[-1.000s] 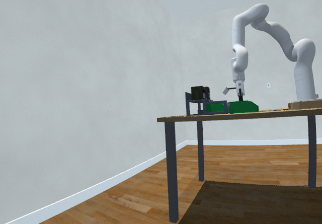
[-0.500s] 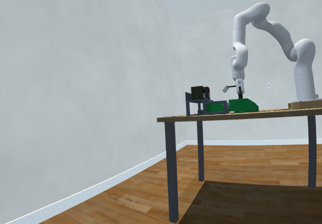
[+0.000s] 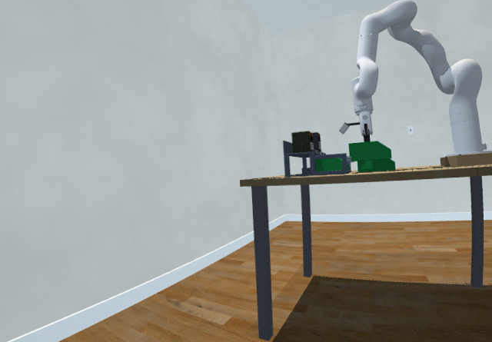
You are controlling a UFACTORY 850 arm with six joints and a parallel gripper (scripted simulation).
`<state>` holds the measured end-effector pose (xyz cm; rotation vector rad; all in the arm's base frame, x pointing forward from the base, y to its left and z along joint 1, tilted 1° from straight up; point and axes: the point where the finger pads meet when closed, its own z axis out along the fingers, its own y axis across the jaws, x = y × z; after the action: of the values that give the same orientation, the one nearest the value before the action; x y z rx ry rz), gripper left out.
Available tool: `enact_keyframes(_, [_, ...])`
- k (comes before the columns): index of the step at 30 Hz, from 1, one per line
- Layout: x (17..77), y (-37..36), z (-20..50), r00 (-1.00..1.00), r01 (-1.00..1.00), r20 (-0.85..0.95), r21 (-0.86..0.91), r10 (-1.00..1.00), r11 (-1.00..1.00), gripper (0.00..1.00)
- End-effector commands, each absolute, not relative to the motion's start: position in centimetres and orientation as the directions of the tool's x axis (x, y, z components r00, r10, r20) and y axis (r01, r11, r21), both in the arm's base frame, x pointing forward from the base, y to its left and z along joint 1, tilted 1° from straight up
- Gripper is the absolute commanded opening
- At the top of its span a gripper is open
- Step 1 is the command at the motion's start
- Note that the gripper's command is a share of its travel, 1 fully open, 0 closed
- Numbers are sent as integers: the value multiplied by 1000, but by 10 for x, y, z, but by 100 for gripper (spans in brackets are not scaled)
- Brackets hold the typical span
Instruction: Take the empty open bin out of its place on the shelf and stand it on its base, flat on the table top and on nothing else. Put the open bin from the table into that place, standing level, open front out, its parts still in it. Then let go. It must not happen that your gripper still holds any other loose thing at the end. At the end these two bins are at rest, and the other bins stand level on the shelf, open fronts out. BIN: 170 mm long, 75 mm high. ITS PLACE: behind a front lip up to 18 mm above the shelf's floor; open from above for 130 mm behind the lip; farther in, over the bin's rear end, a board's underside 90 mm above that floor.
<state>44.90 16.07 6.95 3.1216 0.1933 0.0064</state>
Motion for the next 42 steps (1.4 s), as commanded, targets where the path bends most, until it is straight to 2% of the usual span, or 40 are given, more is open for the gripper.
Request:
enact_keyframes(1, [449, 161, 82, 992, 123, 4, 14, 123, -992, 0])
enact_keyframes(14, [449, 161, 104, 992, 123, 4, 14, 123, -992, 0])
enact_keyframes(42, [450, 151, 105, 992, 123, 4, 14, 123, -992, 0])
